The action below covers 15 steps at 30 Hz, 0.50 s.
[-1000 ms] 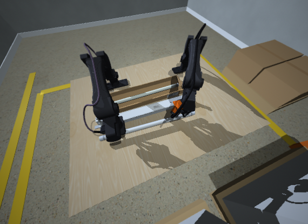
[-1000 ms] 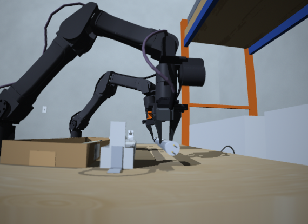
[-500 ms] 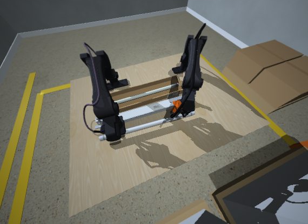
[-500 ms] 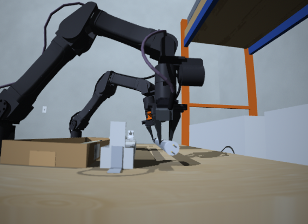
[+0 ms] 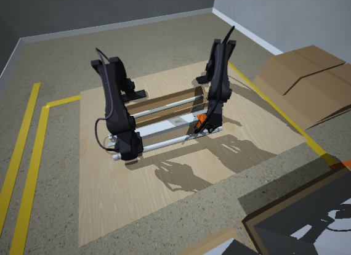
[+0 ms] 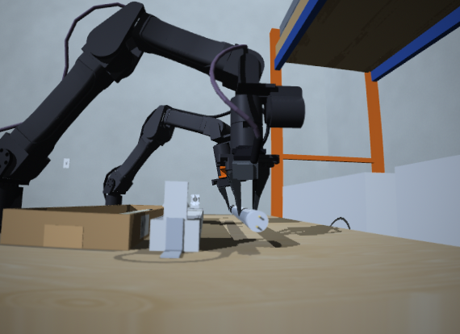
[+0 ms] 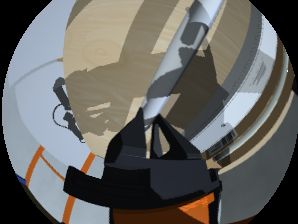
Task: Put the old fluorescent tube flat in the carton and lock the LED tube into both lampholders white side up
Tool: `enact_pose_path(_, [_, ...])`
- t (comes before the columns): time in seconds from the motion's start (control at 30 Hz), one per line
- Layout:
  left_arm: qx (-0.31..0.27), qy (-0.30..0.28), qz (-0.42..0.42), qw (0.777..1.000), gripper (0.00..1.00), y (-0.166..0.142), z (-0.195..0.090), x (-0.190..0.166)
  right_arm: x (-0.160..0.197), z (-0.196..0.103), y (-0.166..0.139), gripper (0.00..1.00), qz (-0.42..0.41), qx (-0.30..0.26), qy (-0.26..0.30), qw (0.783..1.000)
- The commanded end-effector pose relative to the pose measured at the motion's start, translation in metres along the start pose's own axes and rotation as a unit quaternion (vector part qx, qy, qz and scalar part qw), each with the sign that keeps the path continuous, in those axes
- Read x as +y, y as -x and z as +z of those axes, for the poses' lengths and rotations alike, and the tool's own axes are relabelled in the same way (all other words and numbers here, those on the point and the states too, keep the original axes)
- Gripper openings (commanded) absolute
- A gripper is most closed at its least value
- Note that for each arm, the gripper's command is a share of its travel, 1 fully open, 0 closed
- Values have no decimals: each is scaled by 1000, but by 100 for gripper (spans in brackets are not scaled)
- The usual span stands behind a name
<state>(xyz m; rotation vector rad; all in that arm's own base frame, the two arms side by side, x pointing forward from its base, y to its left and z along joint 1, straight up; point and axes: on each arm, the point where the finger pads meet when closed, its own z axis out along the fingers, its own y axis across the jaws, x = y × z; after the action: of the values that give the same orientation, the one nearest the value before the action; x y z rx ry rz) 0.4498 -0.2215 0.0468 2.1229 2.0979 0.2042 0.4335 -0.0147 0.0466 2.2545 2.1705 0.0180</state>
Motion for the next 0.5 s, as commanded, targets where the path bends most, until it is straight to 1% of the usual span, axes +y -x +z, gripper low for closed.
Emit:
enact_pose_path(0.0, [-9, 22, -5, 1000, 11, 1, -17, 6, 3, -13, 2, 11, 4, -4, 17, 1000])
enact_pose_path(0.03, [-12, 28, -4, 1000, 11, 5, -18, 9, 6, -11, 2, 11, 4, -4, 23, 1000])
enact_pose_path(0.07, [-12, 30, -3, 999, 11, 6, -19, 9, -2, -6, 2, 11, 4, -5, 13, 1000])
enact_pose_path(0.1, [-10, 28, -4, 1000, 11, 3, -18, 7, 0, -8, 2, 11, 4, -5, 13, 1000])
enact_pose_path(0.17, [-12, 34, -1, 999, 11, 8, -19, 8, 1, -7, 3, 11, 4, -5, 19, 1000])
enact_pose_path(0.23, [-23, 44, -9, 999, 11, 5, -30, 19, 3, -18, 3, 11, 5, -5, 19, 1000])
enact_pose_path(0.27, [-21, 48, -9, 999, 11, 4, -31, 21, 2, -17, 3, 11, 4, -5, 20, 1000])
enact_pose_path(0.3, [-17, 44, -8, 999, 11, 4, -26, 18, 2, -10, 3, 11, 5, -5, 21, 1000])
enact_pose_path(0.33, [-9, 27, -5, 1000, 11, 1, -16, 6, -2, -6, 3, 11, 5, -5, 15, 1000])
enact_pose_path(0.37, [-18, 33, -5, 999, 11, 5, -21, 11, 1, -12, 3, 11, 5, -5, 16, 1000])
enact_pose_path(0.43, [-18, 33, -5, 999, 11, 5, -21, 11, 1, -12, 3, 11, 5, -5, 16, 1000])
enact_pose_path(0.47, [-9, 31, -4, 999, 11, 3, -16, 8, 3, -8, 2, 11, 2, -5, 23, 1000])
